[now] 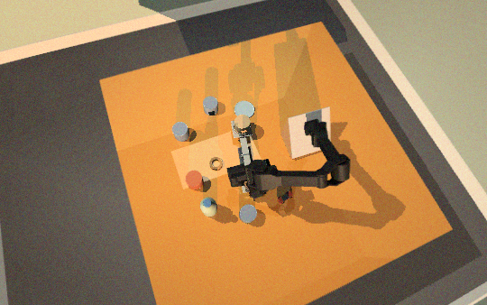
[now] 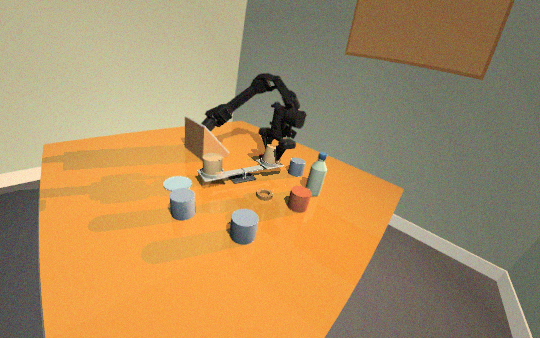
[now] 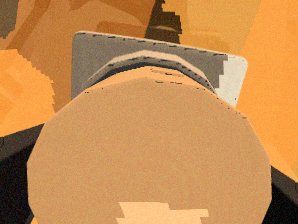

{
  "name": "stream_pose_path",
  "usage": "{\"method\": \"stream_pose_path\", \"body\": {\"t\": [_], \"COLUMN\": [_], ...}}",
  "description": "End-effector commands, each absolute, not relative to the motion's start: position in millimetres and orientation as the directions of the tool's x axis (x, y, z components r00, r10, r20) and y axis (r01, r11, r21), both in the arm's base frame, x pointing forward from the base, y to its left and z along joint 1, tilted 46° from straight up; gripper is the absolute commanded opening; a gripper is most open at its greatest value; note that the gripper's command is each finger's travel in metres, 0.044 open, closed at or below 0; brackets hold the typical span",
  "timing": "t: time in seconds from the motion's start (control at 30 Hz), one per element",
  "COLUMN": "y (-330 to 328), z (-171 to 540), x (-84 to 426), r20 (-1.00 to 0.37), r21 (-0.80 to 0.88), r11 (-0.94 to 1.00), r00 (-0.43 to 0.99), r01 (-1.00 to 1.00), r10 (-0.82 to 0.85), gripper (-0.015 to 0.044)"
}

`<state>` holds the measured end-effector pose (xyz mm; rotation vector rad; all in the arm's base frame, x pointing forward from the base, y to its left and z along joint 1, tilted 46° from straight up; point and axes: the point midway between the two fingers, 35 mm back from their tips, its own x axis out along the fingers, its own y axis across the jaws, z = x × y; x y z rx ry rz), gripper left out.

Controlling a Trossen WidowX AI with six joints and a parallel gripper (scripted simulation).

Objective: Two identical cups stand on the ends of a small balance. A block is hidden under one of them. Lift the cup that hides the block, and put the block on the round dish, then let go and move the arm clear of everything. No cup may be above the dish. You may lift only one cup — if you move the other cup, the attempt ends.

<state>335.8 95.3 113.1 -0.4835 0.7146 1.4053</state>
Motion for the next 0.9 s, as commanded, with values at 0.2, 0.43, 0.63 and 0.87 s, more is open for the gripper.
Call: {"method": "stream_pose_path", "body": {"t": [0.2,0.43,0.63,0.87], "y": [84,77,71,65], "z": [123,129,134,140], "x": [340,341,340,340], "r20": [-0.707,-0.708,-0.708,-0.708], "r21": [0.092,0.092,0.092,0.093], "r11": [0.129,0.129,0.129,0.129], "r00": [0.026,0.026,0.026,0.026], "r01": [-0.987,-0.987,-0.987,-0.987], "r10": [0.707,0.706,0.706,0.706], "gripper": [0.0000,0.0000,0.0000,0.0000]}}
